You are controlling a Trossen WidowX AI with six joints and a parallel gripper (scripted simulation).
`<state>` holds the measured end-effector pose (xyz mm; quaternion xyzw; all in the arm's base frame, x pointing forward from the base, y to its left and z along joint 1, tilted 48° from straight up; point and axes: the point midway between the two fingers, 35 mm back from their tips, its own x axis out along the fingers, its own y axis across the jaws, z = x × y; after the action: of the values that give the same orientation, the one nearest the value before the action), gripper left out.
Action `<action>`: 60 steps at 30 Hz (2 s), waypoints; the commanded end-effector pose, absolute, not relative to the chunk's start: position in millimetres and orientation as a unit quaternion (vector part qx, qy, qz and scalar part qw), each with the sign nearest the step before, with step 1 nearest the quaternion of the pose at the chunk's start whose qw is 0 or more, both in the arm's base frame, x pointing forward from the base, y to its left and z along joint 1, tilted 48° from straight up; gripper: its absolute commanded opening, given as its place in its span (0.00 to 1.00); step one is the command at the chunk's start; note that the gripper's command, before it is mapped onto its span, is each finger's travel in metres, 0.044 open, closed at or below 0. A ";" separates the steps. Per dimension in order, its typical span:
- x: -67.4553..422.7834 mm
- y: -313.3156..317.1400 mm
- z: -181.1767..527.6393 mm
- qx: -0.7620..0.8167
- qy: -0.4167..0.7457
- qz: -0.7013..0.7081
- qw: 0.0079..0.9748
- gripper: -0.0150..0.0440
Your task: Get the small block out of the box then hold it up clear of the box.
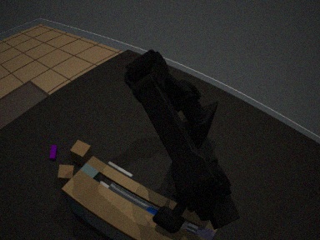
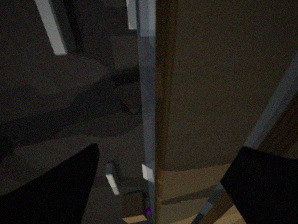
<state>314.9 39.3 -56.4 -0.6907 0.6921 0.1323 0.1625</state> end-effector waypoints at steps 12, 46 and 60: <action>314.6 20.8 -36.6 -0.692 0.692 0.131 0.161 0.93; 313.5 -15.4 1.8 -0.692 0.692 0.131 0.160 0.93; 312.9 -28.5 15.7 -0.692 0.692 0.130 0.159 0.93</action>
<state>313.4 -24.0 11.4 -0.6916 0.6919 0.1326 0.1591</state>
